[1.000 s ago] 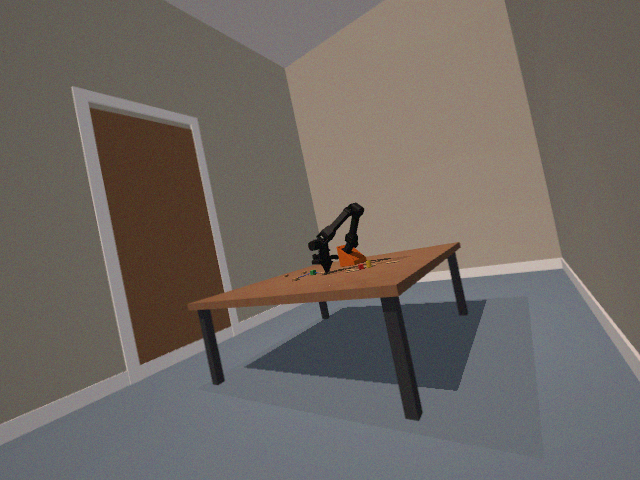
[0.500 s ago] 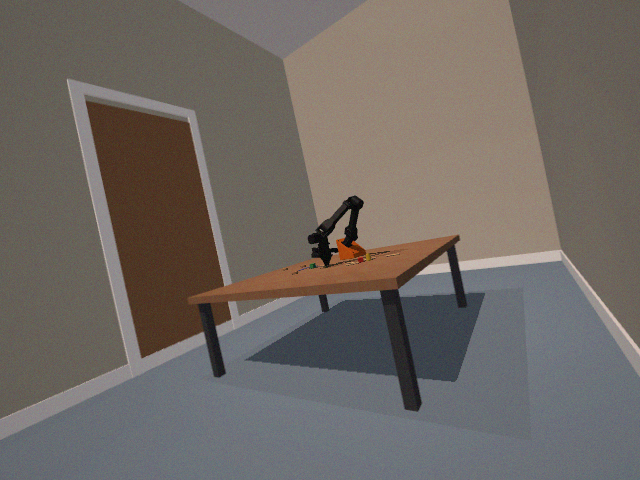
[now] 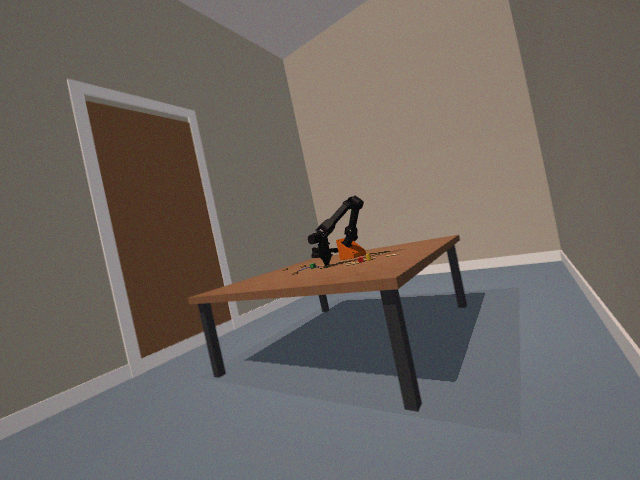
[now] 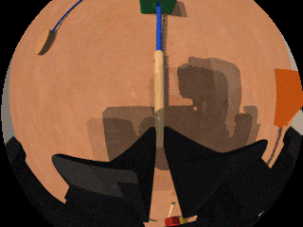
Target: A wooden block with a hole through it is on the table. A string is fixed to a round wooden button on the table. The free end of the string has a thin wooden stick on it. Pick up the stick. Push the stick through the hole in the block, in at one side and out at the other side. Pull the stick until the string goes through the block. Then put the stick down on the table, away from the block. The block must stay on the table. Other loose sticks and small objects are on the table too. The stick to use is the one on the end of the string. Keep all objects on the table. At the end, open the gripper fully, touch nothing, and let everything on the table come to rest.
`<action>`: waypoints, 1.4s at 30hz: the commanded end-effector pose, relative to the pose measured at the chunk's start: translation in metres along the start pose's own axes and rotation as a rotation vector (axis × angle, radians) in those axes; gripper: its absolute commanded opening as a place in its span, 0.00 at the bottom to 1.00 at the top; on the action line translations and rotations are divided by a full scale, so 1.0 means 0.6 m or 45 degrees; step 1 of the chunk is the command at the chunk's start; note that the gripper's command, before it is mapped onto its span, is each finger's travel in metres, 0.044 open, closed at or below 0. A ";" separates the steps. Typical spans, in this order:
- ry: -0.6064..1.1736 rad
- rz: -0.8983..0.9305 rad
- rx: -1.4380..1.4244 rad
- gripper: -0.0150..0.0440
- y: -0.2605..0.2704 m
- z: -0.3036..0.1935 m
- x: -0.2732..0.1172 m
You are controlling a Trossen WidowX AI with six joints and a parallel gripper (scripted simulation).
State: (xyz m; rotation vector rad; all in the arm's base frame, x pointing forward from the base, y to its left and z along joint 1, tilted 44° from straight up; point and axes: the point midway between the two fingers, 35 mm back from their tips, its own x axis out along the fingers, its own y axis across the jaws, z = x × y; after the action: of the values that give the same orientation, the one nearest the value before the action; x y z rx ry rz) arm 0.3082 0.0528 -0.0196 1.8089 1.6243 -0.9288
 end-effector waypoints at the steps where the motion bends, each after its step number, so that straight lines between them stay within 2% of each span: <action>1: 0.008 -0.002 -0.021 0.25 0.002 -0.007 0.003; 32: 0.008 -0.002 -0.021 0.25 0.002 -0.007 0.003; 40: -0.002 0.001 0.000 0.61 0.003 0.002 -0.016; 42: -0.006 0.004 -0.001 0.61 0.006 0.008 -0.065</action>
State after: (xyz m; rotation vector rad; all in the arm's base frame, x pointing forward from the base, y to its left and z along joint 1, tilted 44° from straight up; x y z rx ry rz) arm 0.3042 0.0466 -0.0128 1.7993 1.6460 -0.9412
